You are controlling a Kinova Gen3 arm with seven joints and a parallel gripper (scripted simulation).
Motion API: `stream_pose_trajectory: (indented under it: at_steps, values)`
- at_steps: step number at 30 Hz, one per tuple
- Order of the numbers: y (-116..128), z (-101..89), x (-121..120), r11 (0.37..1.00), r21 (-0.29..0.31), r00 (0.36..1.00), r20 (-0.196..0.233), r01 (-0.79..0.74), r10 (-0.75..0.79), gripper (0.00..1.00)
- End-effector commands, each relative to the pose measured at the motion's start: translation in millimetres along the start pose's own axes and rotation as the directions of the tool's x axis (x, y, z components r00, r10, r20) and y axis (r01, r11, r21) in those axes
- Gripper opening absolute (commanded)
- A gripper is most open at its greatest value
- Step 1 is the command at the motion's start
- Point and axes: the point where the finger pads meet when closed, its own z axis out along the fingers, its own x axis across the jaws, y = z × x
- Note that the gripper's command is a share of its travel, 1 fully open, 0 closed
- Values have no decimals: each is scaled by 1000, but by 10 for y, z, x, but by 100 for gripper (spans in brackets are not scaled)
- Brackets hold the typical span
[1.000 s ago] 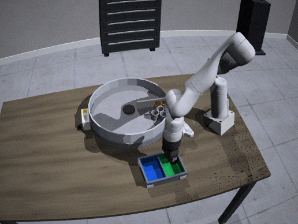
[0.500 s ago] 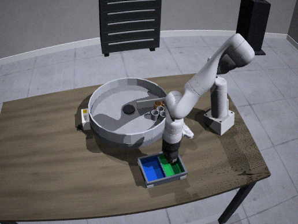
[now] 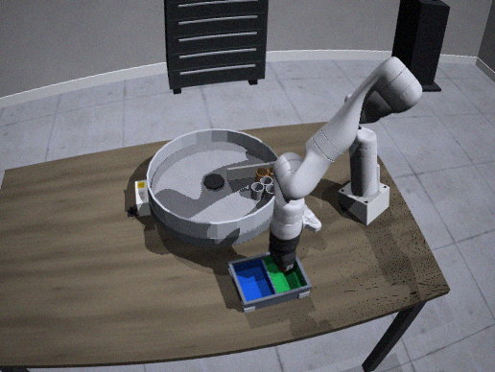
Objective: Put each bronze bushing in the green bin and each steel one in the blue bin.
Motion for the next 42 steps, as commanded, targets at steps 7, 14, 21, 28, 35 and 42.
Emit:
stream_pose_trajectory:
  at_steps: [7,14,21,28,35,42]
  values:
    - [1,59,-1,1000,0,1000,0,0,0,0]
    - [1,107,-1,1000,0,1000,0,-1,1,0]
    - [1,106,0,1000,0,1000,0,0,0,0]
    - [1,107,0,1000,0,1000,0,-1,1,0]
    - [1,107,0,1000,0,1000,0,-1,1,47]
    - [1,107,1,1000,0,1000,0,-1,1,47]
